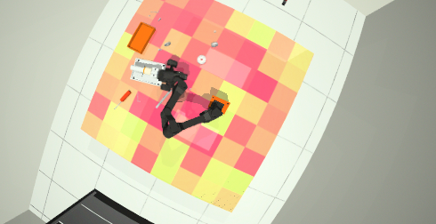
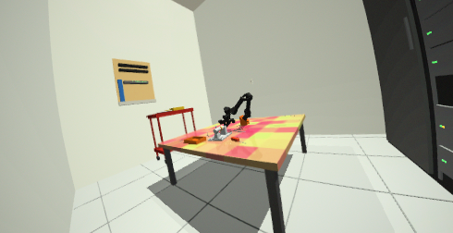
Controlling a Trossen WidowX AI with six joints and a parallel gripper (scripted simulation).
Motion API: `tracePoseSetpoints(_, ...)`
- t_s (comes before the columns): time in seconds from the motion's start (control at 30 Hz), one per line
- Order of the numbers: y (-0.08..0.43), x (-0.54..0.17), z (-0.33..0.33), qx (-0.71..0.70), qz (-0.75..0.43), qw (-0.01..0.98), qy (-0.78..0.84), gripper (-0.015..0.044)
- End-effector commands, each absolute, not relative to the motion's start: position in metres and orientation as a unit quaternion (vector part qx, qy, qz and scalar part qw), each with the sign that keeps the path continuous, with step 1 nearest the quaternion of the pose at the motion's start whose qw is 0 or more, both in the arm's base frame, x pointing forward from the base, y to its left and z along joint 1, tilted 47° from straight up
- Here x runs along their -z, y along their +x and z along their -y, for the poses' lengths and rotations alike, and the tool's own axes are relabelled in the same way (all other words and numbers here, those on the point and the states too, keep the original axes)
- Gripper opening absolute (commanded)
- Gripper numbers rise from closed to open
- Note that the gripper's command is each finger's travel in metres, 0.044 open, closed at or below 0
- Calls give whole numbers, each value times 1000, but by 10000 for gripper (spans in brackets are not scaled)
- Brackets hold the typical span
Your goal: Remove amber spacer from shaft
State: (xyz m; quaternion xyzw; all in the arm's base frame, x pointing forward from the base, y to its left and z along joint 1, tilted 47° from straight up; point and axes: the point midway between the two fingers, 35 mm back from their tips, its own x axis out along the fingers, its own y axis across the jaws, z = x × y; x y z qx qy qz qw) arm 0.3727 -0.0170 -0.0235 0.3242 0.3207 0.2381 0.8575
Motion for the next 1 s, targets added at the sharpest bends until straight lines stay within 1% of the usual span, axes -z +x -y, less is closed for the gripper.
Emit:
tracePoseSetpoints(0.0,372,23,17,-240,-320,857,324,0)
tracePoseSetpoints(0.97,369,24,17,-240,-320,857,324,0)
